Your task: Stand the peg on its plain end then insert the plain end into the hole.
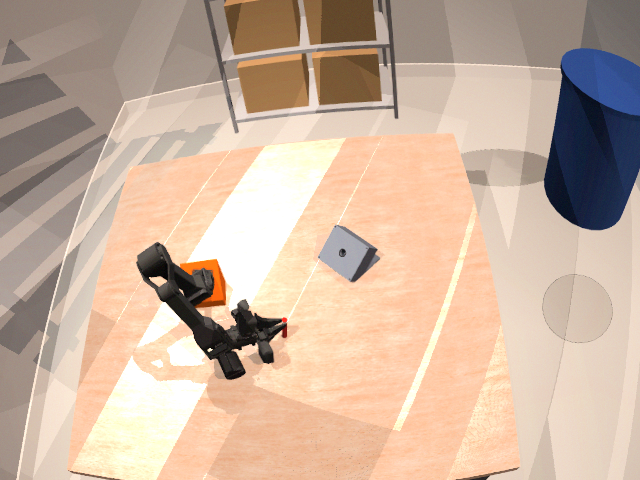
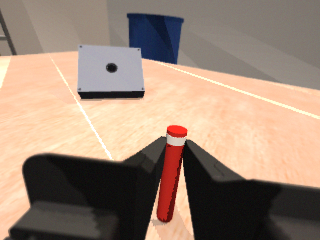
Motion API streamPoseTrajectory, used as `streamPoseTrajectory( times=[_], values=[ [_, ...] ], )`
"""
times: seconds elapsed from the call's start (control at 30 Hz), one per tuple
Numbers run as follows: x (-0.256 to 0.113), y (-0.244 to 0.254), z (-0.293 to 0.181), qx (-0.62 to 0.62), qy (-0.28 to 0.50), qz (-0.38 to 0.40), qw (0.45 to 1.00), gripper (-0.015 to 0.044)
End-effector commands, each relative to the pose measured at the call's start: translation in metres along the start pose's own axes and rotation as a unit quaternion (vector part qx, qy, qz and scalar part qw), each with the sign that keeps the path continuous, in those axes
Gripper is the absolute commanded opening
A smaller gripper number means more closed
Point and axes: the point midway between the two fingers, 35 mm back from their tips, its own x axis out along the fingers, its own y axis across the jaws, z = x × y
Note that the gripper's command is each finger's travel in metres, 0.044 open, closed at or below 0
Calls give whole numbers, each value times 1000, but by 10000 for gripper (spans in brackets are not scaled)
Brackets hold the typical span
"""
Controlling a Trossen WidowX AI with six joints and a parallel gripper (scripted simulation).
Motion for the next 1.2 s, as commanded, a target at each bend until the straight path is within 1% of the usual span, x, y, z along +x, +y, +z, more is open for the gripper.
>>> streamPoseTrajectory(
  times=[0.0, 1.17],
  values=[
    [-1, 0, -1, 0, 0, 0, 1000, 49],
    [-6, 1, -5, -1, -25, 0, 1000, 49]
  ],
)
